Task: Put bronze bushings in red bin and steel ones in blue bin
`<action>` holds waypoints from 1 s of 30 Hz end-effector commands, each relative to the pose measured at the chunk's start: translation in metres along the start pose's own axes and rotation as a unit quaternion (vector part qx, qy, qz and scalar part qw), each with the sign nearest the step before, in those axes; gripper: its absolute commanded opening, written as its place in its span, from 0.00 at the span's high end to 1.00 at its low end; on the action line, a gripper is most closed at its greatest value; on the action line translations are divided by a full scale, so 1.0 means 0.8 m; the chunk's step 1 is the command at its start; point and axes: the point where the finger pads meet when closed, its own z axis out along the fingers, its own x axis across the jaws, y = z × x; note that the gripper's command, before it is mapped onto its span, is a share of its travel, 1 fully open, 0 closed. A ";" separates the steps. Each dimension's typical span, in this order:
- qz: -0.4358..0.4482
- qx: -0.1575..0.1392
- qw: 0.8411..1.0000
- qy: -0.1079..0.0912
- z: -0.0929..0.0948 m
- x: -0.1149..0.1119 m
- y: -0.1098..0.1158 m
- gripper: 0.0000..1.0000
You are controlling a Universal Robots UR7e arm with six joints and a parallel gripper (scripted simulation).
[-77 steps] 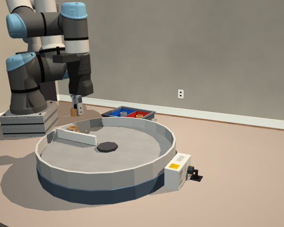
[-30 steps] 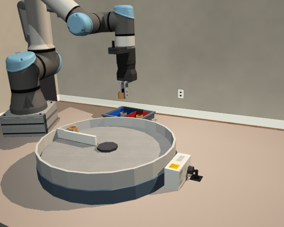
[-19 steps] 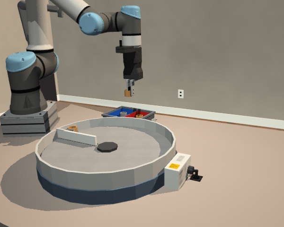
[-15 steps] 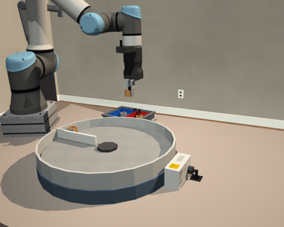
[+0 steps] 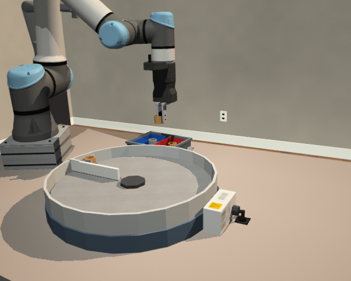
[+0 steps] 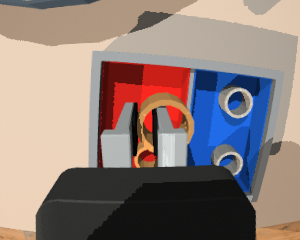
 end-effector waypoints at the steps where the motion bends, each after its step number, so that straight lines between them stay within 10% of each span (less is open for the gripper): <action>1: 0.000 0.000 1.000 -0.001 0.016 -0.001 0.000 1.00; 17: 0.000 0.000 1.000 -0.001 0.086 -0.001 0.000 1.00; 30: 0.000 0.000 1.000 -0.001 0.085 -0.001 0.000 1.00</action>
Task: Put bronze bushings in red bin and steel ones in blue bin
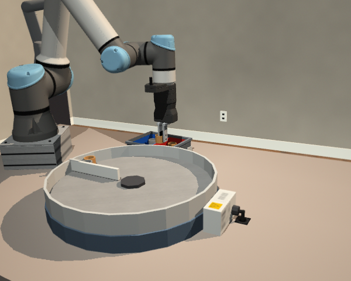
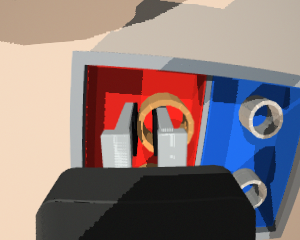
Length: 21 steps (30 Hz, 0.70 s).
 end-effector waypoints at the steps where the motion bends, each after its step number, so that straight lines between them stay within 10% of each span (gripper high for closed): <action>1: 0.000 0.000 1.000 -0.001 0.002 -0.001 0.000 1.00; 21: 0.000 0.000 1.000 -0.001 0.015 -0.001 0.002 1.00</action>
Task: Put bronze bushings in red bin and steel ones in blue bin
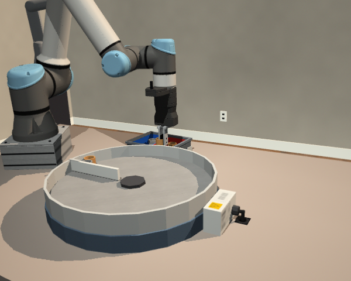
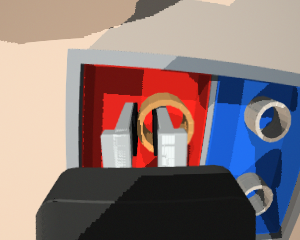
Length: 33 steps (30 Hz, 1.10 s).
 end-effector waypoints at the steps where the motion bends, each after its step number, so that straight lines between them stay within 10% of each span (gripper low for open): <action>1: 0.000 0.000 1.000 -0.001 0.000 -0.001 0.000 1.00; 33: 0.000 0.000 1.000 -0.001 0.022 -0.001 0.000 1.00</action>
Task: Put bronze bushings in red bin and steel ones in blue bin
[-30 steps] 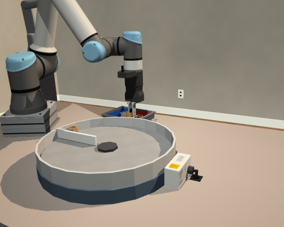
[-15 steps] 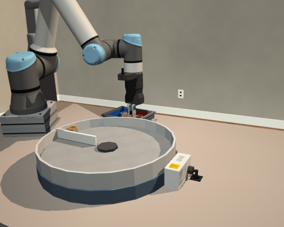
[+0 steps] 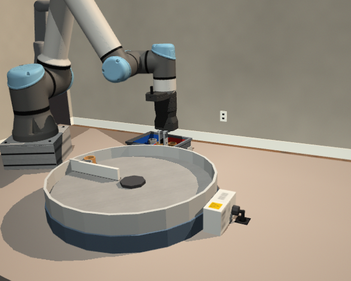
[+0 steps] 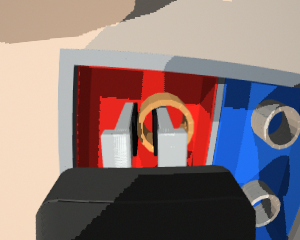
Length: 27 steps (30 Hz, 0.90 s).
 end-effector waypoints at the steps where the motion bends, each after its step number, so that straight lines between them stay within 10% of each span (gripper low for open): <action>1: 0.000 0.000 1.000 -0.001 0.003 -0.001 0.000 1.00; 27: 0.000 0.000 1.000 -0.001 0.021 -0.001 0.000 1.00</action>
